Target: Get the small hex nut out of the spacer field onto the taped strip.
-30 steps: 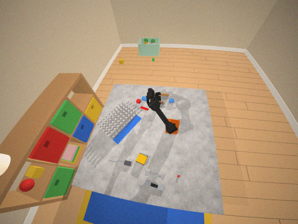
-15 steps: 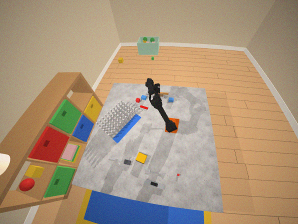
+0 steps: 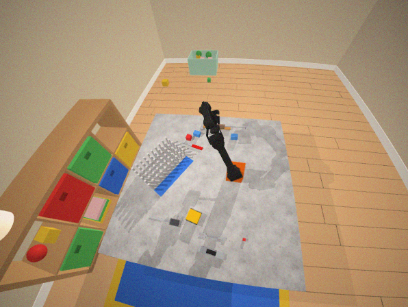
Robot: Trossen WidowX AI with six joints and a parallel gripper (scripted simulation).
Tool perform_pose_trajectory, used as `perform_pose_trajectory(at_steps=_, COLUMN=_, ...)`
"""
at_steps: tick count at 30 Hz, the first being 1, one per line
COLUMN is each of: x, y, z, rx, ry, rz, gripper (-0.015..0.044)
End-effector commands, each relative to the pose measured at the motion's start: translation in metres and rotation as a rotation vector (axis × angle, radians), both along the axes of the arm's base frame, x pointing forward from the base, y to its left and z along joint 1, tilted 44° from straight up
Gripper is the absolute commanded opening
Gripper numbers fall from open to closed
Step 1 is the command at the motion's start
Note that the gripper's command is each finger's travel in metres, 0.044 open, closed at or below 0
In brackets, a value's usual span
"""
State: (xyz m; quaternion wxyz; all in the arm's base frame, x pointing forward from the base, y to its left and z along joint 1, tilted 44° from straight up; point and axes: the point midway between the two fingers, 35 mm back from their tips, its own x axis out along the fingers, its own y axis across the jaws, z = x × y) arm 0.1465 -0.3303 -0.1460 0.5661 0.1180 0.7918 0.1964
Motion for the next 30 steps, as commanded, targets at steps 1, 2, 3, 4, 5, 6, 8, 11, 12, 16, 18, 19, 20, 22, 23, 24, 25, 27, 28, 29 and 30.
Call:
perform_pose_trajectory(at_steps=1, x=0.013, y=0.001, z=0.018, rx=0.0, ry=-0.068, rz=0.055, gripper=0.0)
perform_pose_trajectory(at_steps=2, x=0.017, y=0.002, z=0.022, rx=0.002, ry=-0.088, rz=0.072, gripper=0.0)
perform_pose_trajectory(at_steps=3, x=0.021, y=0.003, z=0.026, rx=0.005, ry=-0.108, rz=0.088, gripper=0.0)
perform_pose_trajectory(at_steps=4, x=0.025, y=0.005, z=0.03, rx=0.007, ry=-0.128, rz=0.105, gripper=0.0)
perform_pose_trajectory(at_steps=5, x=0.028, y=0.007, z=0.035, rx=0.01, ry=-0.148, rz=0.122, gripper=0.0)
perform_pose_trajectory(at_steps=6, x=0.032, y=0.008, z=0.039, rx=0.012, ry=-0.168, rz=0.139, gripper=0.0)
perform_pose_trajectory(at_steps=8, x=0.039, y=0.012, z=0.047, rx=0.016, ry=-0.208, rz=0.174, gripper=0.0)
perform_pose_trajectory(at_steps=11, x=0.049, y=0.018, z=0.06, rx=0.021, ry=-0.269, rz=0.227, gripper=0.0)
perform_pose_trajectory(at_steps=12, x=0.052, y=0.02, z=0.064, rx=0.023, ry=-0.289, rz=0.245, gripper=0.0)
perform_pose_trajectory(at_steps=16, x=0.065, y=0.03, z=0.08, rx=0.029, ry=-0.368, rz=0.318, gripper=0.0)
perform_pose_trajectory(at_steps=18, x=0.07, y=0.035, z=0.088, rx=0.031, ry=-0.407, rz=0.355, gripper=0.0)
perform_pose_trajectory(at_steps=19, x=0.073, y=0.037, z=0.092, rx=0.032, ry=-0.426, rz=0.373, gripper=0.0)
perform_pose_trajectory(at_steps=20, x=0.076, y=0.04, z=0.096, rx=0.033, ry=-0.446, rz=0.392, gripper=0.0)
perform_pose_trajectory(at_steps=22, x=0.081, y=0.045, z=0.104, rx=0.034, ry=-0.484, rz=0.43, gripper=0.0)
perform_pose_trajectory(at_steps=23, x=0.084, y=0.048, z=0.108, rx=0.035, ry=-0.503, rz=0.449, gripper=0.0)
perform_pose_trajectory(at_steps=24, x=0.086, y=0.051, z=0.112, rx=0.035, ry=-0.523, rz=0.468, gripper=0.0)
perform_pose_trajectory(at_steps=25, x=0.089, y=0.054, z=0.115, rx=0.036, ry=-0.542, rz=0.487, gripper=0.0)
perform_pose_trajectory(at_steps=27, x=0.094, y=0.06, z=0.123, rx=0.036, ry=-0.581, rz=0.527, gripper=0.0)
perform_pose_trajectory(at_steps=28, x=0.096, y=0.063, z=0.127, rx=0.037, ry=-0.601, rz=0.547, gripper=0.0)
perform_pose_trajectory(at_steps=29, x=0.098, y=0.067, z=0.131, rx=0.037, ry=-0.62, rz=0.567, gripper=0.0)
perform_pose_trajectory(at_steps=30, x=0.101, y=0.07, z=0.135, rx=0.037, ry=-0.64, rz=0.587, gripper=0.0)
